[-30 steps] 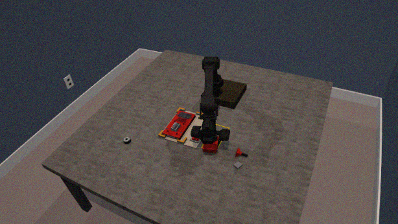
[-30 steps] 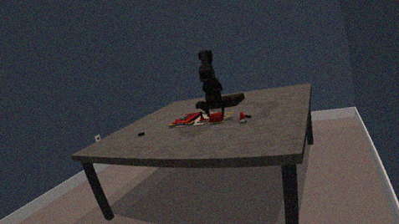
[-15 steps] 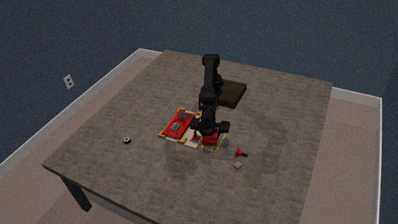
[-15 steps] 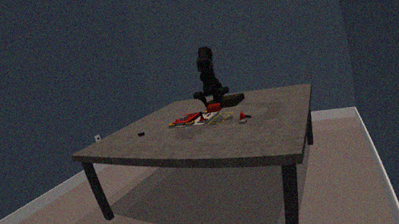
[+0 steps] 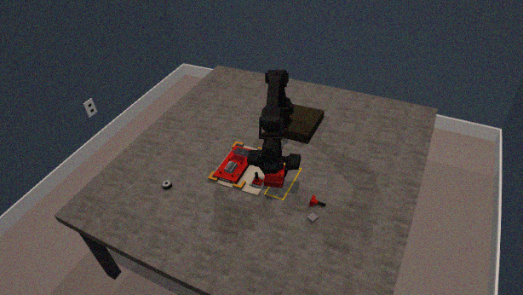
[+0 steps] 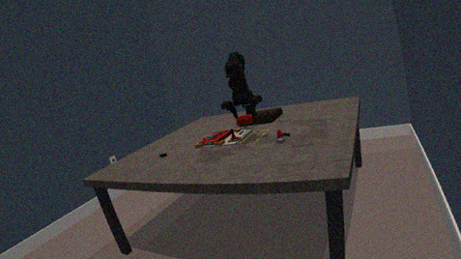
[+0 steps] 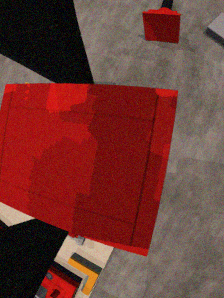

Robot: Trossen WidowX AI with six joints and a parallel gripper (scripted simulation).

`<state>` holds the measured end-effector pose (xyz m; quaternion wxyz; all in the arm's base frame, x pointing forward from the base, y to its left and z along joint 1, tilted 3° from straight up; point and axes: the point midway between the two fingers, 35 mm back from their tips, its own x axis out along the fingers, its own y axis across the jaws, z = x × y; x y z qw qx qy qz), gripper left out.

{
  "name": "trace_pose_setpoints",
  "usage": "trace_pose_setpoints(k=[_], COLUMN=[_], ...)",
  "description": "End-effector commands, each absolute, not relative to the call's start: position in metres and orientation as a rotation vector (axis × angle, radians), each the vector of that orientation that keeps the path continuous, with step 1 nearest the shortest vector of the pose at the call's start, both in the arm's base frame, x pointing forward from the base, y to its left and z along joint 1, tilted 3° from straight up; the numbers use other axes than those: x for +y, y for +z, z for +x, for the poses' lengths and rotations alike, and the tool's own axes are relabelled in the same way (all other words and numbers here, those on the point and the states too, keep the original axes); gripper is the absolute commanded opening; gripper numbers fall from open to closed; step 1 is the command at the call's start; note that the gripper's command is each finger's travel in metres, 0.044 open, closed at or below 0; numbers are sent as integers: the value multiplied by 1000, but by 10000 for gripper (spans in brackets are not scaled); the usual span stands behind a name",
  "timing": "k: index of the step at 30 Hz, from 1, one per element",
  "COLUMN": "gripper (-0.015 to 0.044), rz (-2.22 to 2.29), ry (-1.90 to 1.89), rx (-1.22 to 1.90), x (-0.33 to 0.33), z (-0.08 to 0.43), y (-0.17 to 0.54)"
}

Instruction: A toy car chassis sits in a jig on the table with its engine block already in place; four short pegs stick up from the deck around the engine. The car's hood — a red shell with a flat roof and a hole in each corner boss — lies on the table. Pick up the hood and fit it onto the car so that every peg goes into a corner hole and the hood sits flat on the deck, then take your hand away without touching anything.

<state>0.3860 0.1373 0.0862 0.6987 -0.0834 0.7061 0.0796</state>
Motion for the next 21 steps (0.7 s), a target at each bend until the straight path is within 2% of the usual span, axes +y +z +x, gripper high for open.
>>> trace_pose_setpoints(k=[1,21], gripper=[0,0], rz=[-170,-100], ry=[160,79], rx=[1573,1578], x=[116,1], z=[389,381], y=[87,92])
